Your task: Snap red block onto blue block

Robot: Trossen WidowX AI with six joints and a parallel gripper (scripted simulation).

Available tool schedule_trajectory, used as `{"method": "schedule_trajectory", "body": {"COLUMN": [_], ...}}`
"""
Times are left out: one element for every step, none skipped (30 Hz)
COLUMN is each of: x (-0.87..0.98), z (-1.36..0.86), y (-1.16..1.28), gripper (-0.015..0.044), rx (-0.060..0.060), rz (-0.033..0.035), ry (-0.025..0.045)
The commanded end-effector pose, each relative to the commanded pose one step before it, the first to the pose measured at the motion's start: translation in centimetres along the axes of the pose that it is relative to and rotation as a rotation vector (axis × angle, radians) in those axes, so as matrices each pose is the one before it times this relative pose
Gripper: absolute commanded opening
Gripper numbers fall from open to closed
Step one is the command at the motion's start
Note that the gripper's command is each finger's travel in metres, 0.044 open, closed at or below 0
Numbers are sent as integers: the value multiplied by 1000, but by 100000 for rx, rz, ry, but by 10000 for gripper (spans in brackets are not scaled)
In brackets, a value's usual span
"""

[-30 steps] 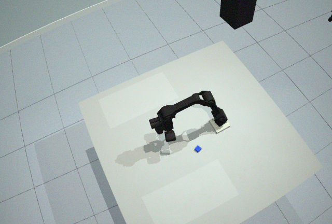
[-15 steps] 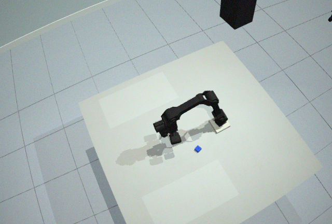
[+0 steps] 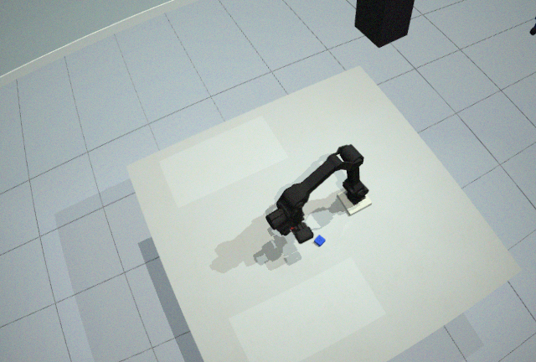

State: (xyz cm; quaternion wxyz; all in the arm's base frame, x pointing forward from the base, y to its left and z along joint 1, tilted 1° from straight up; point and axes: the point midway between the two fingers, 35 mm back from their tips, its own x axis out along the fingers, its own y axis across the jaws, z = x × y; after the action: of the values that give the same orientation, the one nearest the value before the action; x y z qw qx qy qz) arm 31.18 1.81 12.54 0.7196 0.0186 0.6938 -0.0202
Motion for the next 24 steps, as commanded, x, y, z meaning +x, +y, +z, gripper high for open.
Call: {"method": "schedule_trajectory", "body": {"x": [452,152,153,155,156,158,160,162,164,165,167,169,171,172,172,175,177,149,90,30,0,0,73,218], "z": [-1285,-293,-294,-294,-298,-299,-299,-300,-300,-300,-300,-300,-300,-301,-328,-329,-330,-274,-164,-55,0,0,2,4], "y": [1419,363,361,358,357,355,352,349,346,344,341,338,335,332,337,335,332,273,163,54,0,0,1,3], "gripper": [0,0,0,0,0,0,0,0,0,0,0,0,0,0,0,0,0,0,0,0,0,0,0,0], "rx": [-7008,-1571,-1571,-1571,-1571,-1574,-1574,-1574,-1574,-1574,-1574,-1574,-1574,-1574,-1557,-1564,-1564,-1301,-781,-260,0,0,0,0], "rz": [-144,30,30,30,30,29,29,29,28,28,27,27,27,26,27,26,26,21,12,4,0,0,0,0], "ry": [-583,22,21,21,21,21,21,20,20,20,20,19,19,19,21,20,20,16,10,3,0,0,0,0]}}
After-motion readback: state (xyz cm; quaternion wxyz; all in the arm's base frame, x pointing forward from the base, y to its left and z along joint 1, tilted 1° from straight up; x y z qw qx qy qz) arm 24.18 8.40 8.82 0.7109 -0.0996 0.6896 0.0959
